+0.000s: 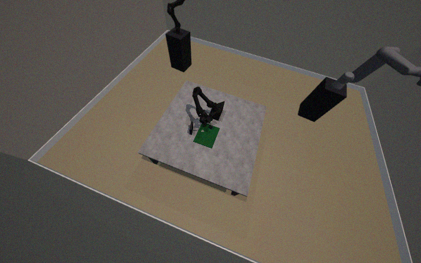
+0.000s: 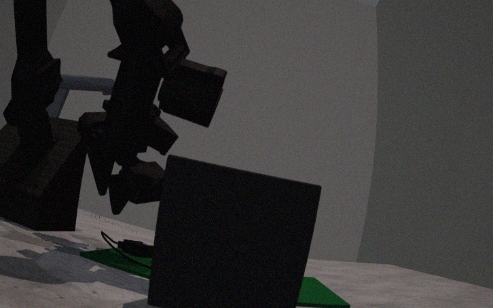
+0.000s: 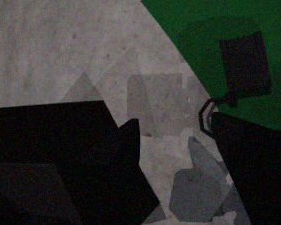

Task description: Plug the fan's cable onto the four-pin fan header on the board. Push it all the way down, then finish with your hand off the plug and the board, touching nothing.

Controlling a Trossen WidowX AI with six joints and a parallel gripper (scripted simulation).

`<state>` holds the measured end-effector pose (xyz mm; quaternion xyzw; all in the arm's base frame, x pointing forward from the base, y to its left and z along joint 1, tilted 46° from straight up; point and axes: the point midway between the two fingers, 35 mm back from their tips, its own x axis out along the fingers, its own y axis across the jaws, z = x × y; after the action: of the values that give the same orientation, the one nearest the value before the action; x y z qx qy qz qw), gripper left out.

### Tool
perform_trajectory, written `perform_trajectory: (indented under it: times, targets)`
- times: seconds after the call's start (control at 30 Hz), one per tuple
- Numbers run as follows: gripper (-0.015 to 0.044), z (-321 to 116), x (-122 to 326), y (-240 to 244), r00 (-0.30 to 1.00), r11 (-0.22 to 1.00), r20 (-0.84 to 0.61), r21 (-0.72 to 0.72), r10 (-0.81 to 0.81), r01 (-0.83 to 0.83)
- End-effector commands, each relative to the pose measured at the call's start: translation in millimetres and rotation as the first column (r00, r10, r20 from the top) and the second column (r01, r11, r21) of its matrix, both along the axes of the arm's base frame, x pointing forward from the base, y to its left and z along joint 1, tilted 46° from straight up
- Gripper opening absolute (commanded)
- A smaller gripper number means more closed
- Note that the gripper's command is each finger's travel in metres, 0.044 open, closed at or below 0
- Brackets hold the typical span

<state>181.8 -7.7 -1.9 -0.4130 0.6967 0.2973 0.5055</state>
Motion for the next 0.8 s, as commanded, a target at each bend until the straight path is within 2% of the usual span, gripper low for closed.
perform_trajectory:
  times: [0.0, 0.47, 0.77]
  targets:
    - [0.0205, 4.3, 6.5, 1.0, 1.000, 0.996, 0.025, -0.093, -0.005, 0.007]
    - [0.0205, 20.9, 24.5, 12.2, 0.984, 0.931, 0.172, -0.365, 0.045, 0.021]
    - [0.0205, 32.5, 36.1, 24.4, 0.952, 0.880, 0.285, -0.473, 0.110, 0.040]
